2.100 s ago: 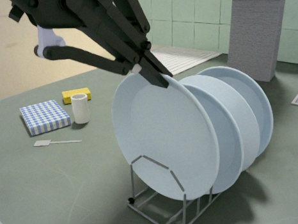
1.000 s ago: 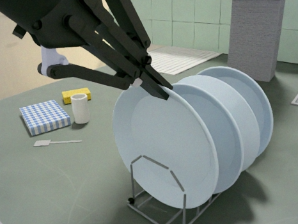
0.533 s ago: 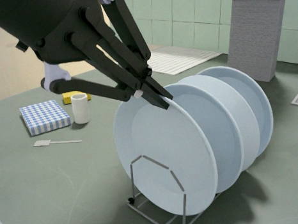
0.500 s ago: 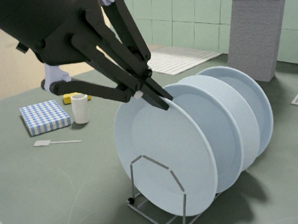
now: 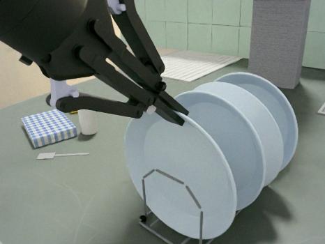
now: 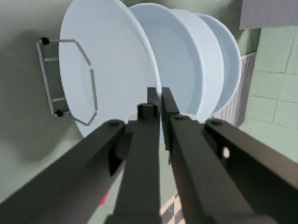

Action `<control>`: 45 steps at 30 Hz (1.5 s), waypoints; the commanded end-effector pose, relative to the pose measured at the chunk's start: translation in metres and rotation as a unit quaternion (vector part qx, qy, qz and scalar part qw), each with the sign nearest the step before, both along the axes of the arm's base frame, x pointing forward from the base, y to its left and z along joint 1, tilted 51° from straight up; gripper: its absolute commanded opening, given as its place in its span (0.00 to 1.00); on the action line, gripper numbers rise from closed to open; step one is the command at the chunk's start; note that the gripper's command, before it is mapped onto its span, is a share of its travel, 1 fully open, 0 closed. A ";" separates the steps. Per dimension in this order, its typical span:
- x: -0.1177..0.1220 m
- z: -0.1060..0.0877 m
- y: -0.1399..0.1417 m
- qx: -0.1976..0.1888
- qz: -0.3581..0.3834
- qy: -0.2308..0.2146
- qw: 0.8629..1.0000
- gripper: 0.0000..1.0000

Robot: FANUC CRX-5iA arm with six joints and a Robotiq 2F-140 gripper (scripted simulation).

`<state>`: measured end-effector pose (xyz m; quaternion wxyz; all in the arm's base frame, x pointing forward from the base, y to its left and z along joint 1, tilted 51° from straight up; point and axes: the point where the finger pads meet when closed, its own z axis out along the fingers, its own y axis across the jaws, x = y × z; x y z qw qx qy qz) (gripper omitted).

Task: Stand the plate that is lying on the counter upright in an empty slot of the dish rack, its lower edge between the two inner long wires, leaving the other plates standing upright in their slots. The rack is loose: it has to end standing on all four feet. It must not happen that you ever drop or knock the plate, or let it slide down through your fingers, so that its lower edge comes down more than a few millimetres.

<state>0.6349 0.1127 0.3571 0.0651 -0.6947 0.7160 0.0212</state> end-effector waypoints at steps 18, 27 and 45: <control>0.000 0.001 0.000 0.000 0.000 -0.001 1.000 0.10; 0.000 0.001 0.000 0.000 0.000 -0.001 1.000 0.10; 0.000 0.001 0.000 0.000 0.000 -0.001 1.000 0.24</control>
